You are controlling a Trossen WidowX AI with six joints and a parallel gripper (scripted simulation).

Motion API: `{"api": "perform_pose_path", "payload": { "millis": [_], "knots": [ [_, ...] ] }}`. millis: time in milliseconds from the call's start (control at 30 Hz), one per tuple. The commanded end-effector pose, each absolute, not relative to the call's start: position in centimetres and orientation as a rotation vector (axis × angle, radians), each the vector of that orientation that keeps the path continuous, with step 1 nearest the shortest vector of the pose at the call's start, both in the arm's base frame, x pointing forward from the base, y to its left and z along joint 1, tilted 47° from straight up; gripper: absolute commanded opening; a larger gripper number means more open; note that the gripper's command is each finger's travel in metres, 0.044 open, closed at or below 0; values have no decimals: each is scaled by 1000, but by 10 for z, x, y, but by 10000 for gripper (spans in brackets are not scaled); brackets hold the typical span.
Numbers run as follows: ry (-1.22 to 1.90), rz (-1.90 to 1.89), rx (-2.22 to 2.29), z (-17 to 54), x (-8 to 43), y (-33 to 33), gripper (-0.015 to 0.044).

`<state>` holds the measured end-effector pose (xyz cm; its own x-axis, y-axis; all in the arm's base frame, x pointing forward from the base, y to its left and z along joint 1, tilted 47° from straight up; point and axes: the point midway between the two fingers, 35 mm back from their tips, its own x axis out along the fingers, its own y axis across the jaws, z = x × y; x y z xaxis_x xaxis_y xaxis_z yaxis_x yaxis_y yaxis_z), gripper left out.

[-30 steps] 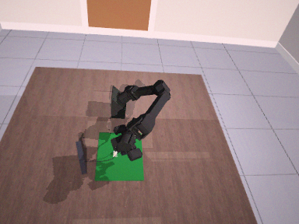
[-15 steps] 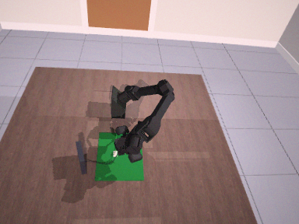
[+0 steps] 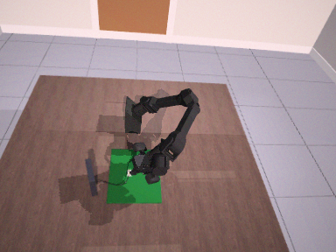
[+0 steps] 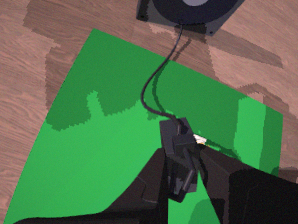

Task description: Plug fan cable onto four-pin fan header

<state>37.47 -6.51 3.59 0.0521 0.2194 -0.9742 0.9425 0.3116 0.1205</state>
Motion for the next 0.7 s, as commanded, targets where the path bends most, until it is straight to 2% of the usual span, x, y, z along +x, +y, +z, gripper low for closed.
{"api": "perform_pose_path", "payload": {
  "millis": [0, 667],
  "knots": [
    [1379, -843, 1109, 35, 374, -65, 0],
    [1124, -995, 980, 38, 376, -60, 0]
  ]
}}
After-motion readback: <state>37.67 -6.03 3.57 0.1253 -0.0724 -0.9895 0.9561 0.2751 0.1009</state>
